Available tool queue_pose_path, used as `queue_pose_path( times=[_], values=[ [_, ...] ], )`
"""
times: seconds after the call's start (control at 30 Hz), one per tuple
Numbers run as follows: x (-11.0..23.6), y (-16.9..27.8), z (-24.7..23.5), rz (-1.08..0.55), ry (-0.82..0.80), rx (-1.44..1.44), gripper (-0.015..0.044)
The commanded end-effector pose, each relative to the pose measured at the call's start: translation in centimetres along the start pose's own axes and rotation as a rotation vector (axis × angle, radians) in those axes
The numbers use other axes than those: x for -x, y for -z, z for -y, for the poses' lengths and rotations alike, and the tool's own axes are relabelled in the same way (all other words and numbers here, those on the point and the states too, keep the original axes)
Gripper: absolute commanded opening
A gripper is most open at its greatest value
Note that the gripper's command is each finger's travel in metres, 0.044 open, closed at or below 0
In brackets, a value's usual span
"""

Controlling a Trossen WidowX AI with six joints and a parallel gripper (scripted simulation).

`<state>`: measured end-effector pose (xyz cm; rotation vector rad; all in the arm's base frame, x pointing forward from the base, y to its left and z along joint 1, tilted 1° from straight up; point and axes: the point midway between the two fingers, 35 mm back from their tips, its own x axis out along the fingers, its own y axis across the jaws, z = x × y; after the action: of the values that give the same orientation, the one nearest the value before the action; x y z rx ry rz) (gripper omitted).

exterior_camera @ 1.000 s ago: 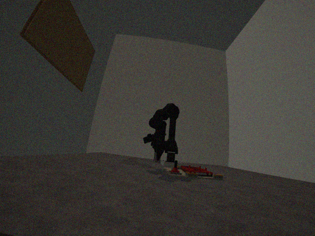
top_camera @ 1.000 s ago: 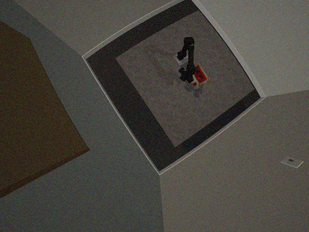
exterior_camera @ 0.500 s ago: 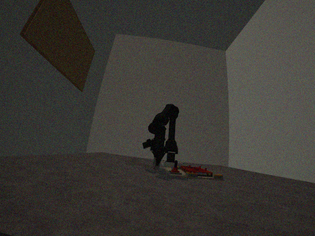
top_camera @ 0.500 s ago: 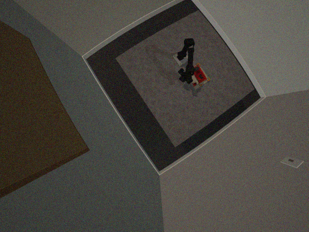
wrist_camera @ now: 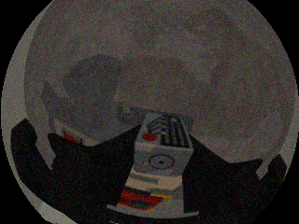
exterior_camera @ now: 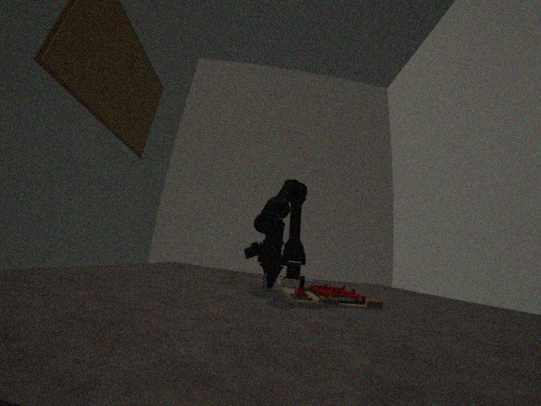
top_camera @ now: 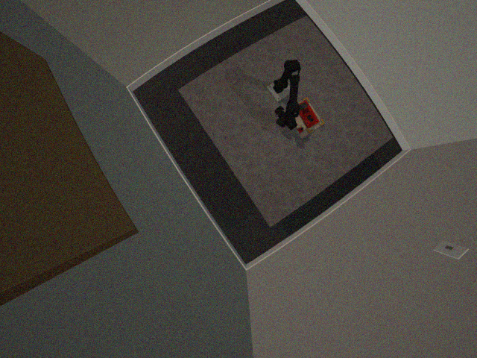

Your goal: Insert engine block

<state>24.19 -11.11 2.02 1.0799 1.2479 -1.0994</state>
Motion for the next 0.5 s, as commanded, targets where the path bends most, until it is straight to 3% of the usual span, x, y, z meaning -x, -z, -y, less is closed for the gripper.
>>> queue_pose_path(
  times=[0.0,0.33,0.47],
  values=[
    [0.03,0.07,0.10,-0.003,0.005,0.000,0.0157],
    [0.03,0.07,0.10,-0.003,0.005,0.000,0.0420],
    [0.03,0.07,0.10,-0.003,0.005,0.000,0.0440]
  ],
)
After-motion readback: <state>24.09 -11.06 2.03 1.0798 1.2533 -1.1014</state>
